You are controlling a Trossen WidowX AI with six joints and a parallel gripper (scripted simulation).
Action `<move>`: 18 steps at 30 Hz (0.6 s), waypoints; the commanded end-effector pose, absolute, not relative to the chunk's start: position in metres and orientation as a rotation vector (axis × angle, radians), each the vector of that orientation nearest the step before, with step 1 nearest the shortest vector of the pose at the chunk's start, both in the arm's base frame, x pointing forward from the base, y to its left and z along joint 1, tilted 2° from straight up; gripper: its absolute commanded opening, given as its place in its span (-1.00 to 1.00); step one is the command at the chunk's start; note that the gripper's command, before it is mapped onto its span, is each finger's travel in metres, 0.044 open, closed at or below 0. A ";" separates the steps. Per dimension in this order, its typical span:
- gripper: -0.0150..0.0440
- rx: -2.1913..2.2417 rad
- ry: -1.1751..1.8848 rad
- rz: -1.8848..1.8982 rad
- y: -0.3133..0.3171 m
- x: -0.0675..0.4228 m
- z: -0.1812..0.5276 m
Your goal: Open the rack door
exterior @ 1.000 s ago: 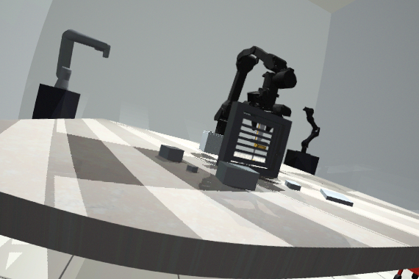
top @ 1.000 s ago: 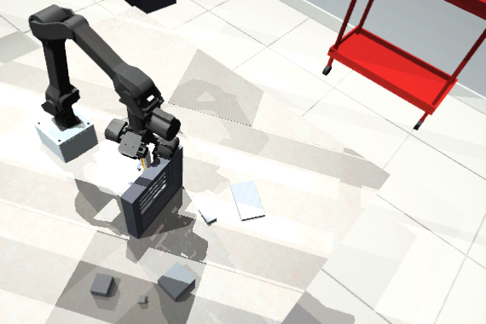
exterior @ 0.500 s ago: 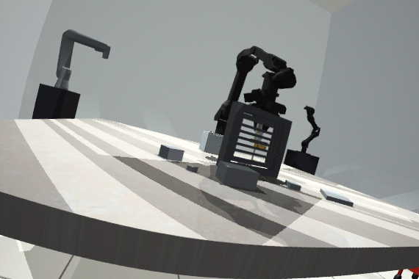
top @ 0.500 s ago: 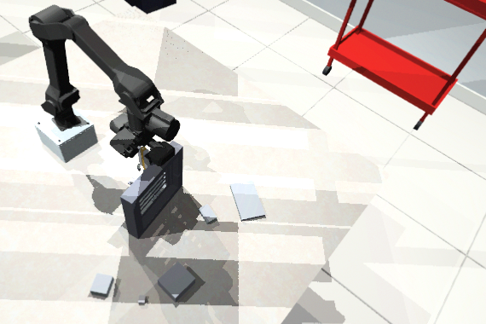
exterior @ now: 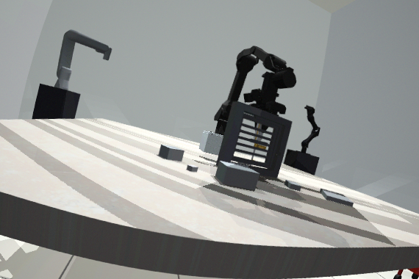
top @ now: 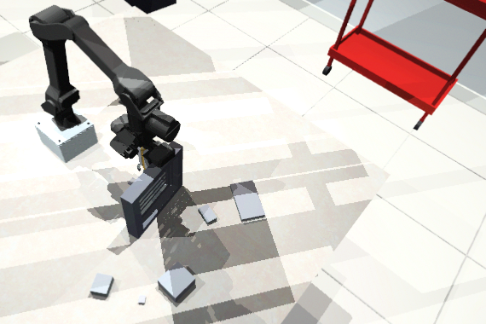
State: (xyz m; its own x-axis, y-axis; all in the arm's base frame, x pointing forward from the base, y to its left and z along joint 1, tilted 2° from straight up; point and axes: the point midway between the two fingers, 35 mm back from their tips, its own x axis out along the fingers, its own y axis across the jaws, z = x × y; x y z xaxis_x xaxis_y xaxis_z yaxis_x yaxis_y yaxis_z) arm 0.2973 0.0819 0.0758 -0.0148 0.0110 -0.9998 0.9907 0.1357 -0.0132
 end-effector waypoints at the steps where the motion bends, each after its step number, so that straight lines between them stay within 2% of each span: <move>1: 0.16 1.112 1.284 -1.118 0.081 0.298 0.075; 18: -0.22 1.112 1.284 -1.118 0.081 0.298 0.075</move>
State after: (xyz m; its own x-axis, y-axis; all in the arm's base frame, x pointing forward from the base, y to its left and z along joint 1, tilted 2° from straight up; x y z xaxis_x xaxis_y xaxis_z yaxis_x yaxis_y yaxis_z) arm 0.2977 0.0818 0.0757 -0.0133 0.0107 -0.9999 0.9911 0.1328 -0.0117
